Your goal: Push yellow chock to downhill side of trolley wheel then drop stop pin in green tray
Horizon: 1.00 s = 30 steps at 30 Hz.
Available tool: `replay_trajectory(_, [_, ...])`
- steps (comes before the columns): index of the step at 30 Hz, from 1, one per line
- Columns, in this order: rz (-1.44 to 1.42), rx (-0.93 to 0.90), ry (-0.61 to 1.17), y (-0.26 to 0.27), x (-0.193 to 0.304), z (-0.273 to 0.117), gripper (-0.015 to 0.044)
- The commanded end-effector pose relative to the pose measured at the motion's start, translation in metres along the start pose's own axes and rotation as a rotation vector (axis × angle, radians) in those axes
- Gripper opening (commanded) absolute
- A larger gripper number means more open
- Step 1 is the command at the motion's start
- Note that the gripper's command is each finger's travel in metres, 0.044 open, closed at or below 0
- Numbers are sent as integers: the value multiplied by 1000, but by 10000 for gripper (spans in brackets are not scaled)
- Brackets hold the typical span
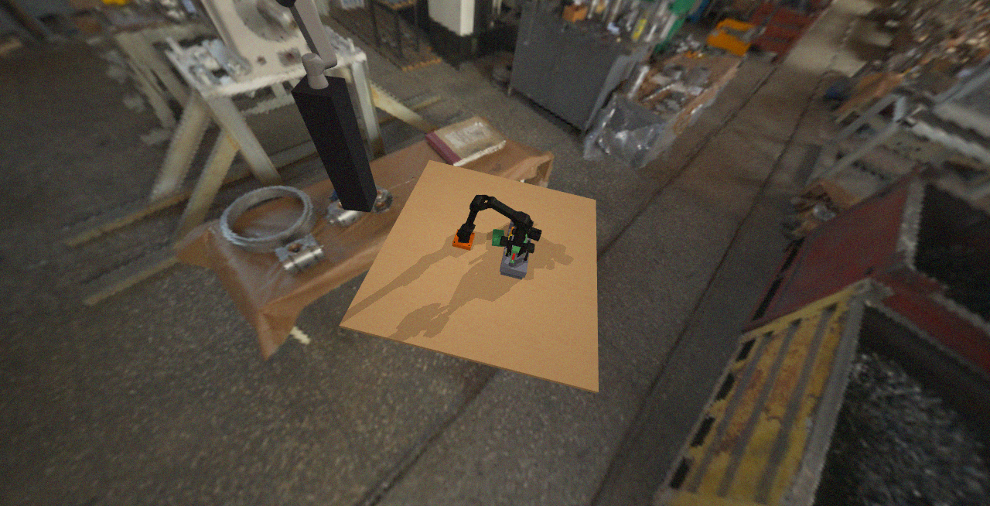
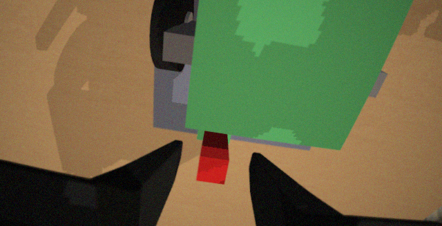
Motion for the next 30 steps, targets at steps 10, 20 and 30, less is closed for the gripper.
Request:
replay_trajectory(10, [-5,-3,6,1,0,18,190])
replay_trajectory(20, [0,-1,1,1,1,23,111])
replay_trajectory(30, [0,-1,1,1,1,23,25])
Point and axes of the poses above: the point midway between the two fingers, 35 mm back from their tips, its own z axis out along the fingers, its own y axis across the jaws, x = y × z, the point moved 7 cm from there along -z, back along the fingers, and after that the axes turned 11 degrees about z, right-handed, at the moved point
